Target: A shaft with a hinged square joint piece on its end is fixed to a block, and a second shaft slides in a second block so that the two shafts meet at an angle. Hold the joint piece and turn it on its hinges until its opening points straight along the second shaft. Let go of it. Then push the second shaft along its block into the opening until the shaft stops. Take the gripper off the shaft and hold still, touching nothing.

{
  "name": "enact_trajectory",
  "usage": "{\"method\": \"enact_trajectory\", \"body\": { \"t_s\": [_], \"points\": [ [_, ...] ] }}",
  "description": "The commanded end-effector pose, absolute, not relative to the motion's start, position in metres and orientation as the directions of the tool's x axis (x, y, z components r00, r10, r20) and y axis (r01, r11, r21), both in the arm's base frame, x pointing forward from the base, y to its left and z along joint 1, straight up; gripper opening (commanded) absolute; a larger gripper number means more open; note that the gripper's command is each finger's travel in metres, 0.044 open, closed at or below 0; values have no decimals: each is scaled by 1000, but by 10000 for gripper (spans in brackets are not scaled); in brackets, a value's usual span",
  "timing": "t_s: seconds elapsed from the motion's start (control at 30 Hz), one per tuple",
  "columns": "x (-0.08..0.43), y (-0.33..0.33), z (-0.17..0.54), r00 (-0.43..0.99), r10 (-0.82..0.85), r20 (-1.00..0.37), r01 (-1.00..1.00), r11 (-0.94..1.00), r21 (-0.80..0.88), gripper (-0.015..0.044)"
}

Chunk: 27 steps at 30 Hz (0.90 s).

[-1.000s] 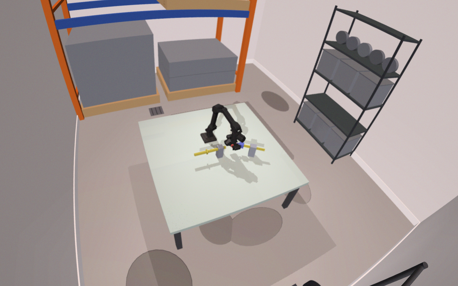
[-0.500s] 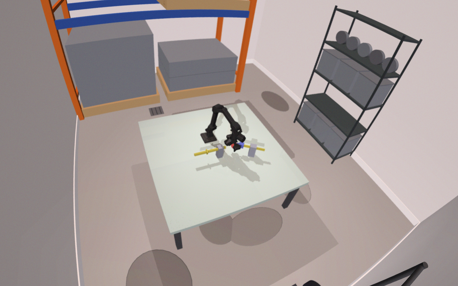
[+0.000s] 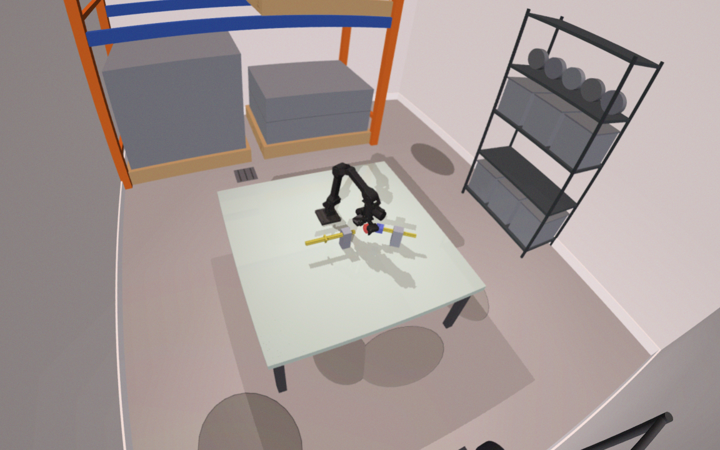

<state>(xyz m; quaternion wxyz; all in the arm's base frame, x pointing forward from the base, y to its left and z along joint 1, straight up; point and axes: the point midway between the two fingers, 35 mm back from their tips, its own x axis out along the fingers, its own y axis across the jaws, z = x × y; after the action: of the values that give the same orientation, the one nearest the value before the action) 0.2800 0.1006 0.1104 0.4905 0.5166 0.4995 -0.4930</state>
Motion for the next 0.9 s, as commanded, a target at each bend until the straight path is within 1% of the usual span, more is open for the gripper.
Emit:
{"method": "enact_trajectory", "body": {
  "t_s": [0.0,0.2,0.43,0.87],
  "points": [
    [284,102,123,33,40,-999,997,67,35,440],
    [287,103,145,50,43,-998,962,266,60,440],
    [287,103,172,70,45,-997,871,485,83,440],
    [282,101,219,105,50,-993,576,811,102,440]
  ]
}}
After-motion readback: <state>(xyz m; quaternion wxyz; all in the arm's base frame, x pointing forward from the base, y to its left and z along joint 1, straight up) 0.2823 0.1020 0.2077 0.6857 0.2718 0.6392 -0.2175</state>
